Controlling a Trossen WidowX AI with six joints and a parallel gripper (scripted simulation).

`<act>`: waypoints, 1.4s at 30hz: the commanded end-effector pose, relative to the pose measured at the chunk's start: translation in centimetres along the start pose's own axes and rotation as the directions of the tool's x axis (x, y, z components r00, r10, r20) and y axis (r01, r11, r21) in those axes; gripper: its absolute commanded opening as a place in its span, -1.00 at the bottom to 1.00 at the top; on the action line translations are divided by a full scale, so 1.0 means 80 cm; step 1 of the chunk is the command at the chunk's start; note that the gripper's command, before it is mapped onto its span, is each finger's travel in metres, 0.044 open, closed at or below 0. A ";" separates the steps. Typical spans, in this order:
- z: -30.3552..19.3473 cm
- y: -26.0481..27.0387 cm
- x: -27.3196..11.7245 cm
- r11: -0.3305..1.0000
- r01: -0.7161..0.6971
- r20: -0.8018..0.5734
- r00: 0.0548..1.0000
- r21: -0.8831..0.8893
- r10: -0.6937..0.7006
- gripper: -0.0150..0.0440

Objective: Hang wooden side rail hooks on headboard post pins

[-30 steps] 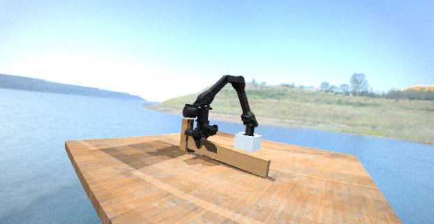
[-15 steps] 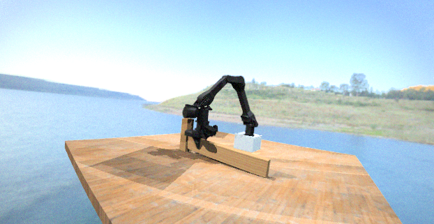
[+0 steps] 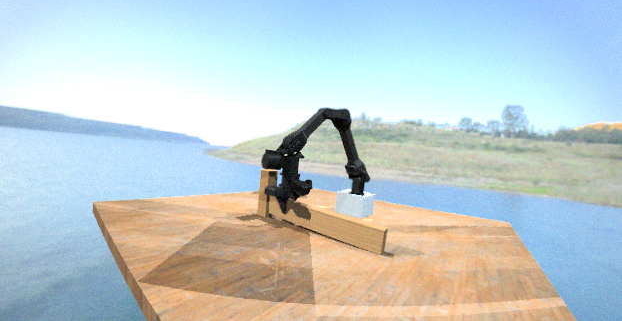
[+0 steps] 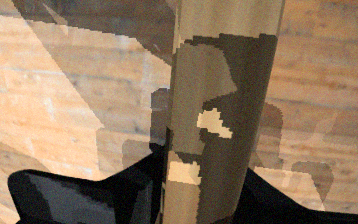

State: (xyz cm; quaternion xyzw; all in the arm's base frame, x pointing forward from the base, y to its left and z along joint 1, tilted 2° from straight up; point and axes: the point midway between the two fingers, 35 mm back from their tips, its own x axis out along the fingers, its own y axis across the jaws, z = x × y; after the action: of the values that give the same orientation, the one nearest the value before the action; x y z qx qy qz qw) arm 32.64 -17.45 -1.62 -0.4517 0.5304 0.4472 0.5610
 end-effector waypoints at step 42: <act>0.034 -0.001 -0.048 1.000 0.000 -0.002 1.000 -0.002 0.000 1.00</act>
State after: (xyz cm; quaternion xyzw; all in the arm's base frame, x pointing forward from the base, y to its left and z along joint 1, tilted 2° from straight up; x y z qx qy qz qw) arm 33.18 -14.68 2.30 -0.4542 0.5293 0.4480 0.5593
